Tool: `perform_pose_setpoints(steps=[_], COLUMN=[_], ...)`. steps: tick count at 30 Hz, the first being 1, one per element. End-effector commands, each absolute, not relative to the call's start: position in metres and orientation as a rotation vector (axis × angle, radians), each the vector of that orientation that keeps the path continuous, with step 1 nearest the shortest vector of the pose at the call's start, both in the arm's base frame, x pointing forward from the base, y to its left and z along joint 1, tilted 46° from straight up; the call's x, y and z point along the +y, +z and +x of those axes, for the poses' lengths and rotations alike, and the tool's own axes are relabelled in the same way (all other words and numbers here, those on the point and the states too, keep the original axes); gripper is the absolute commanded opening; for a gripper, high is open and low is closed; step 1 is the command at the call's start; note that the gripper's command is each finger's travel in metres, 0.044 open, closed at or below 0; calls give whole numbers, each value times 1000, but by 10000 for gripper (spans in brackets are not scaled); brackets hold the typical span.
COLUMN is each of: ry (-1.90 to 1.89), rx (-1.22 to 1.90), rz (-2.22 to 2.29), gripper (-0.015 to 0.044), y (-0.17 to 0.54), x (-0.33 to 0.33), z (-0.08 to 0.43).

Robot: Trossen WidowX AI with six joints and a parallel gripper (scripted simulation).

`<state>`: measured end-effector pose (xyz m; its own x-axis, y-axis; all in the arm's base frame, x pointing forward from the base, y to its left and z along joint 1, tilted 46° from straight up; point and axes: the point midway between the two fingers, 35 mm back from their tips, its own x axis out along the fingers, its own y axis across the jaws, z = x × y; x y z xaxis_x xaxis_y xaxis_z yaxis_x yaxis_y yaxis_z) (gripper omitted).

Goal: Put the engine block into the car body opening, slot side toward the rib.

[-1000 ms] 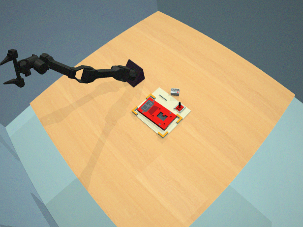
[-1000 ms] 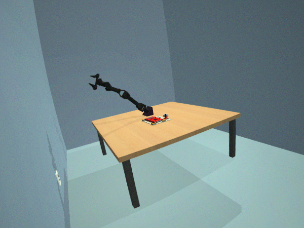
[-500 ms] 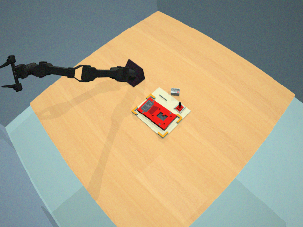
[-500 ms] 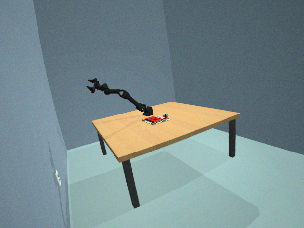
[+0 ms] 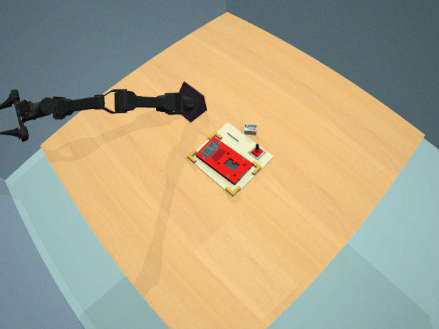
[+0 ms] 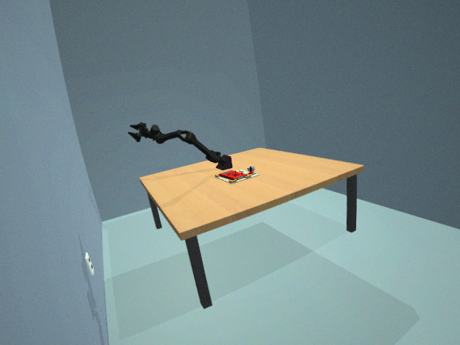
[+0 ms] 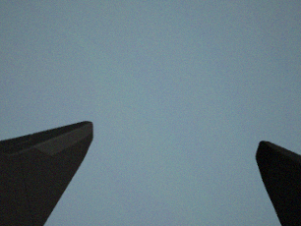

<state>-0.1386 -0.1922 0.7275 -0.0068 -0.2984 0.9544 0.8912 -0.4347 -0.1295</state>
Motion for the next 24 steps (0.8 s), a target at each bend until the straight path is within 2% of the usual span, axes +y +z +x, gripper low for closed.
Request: perform_pose_setpoints(steps=[1,24], ry=[-1609,-1490], rx=[-716,-790], rz=[-1228,-711], gripper=[440,440], y=[720,672], x=[-214,-327], z=[-138,-78])
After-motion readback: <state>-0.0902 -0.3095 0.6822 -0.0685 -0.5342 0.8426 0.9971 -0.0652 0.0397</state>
